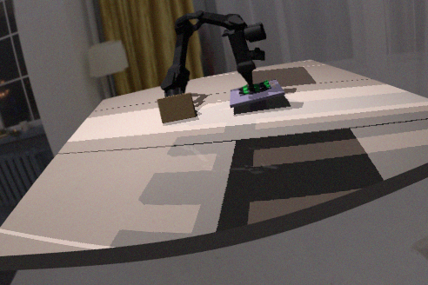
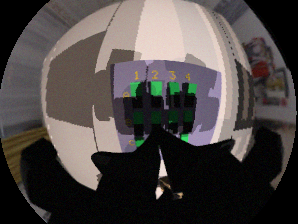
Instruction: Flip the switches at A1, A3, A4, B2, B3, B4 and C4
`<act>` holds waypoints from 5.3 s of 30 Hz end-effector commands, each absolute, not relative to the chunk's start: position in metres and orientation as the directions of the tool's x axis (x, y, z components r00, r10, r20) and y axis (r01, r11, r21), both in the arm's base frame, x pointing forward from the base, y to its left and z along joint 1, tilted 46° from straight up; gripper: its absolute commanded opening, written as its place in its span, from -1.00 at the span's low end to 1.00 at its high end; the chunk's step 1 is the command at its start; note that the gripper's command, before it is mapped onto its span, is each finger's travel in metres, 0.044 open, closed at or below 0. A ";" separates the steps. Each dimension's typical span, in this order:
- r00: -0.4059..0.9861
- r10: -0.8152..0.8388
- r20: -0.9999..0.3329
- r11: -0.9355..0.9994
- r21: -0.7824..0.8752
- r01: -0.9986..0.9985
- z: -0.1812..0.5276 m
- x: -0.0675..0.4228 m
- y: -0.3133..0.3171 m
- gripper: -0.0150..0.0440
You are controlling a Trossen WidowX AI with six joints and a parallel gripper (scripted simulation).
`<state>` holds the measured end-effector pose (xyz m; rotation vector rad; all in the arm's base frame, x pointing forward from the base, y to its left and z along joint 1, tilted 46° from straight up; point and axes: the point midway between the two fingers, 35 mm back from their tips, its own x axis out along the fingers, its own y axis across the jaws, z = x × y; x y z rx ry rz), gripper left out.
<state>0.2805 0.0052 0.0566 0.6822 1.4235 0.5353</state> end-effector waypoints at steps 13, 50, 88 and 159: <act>0.085 0.707 -0.702 0.698 0.713 0.071 0.054 0.280 0.009 -0.49; 0.085 0.706 -0.703 0.700 0.711 0.071 0.057 0.276 -0.031 -0.49; 0.085 0.706 -0.703 0.699 0.711 0.071 0.040 0.277 -0.014 -0.49; 0.067 0.704 -0.707 0.704 0.707 0.070 0.067 0.278 -0.043 -0.49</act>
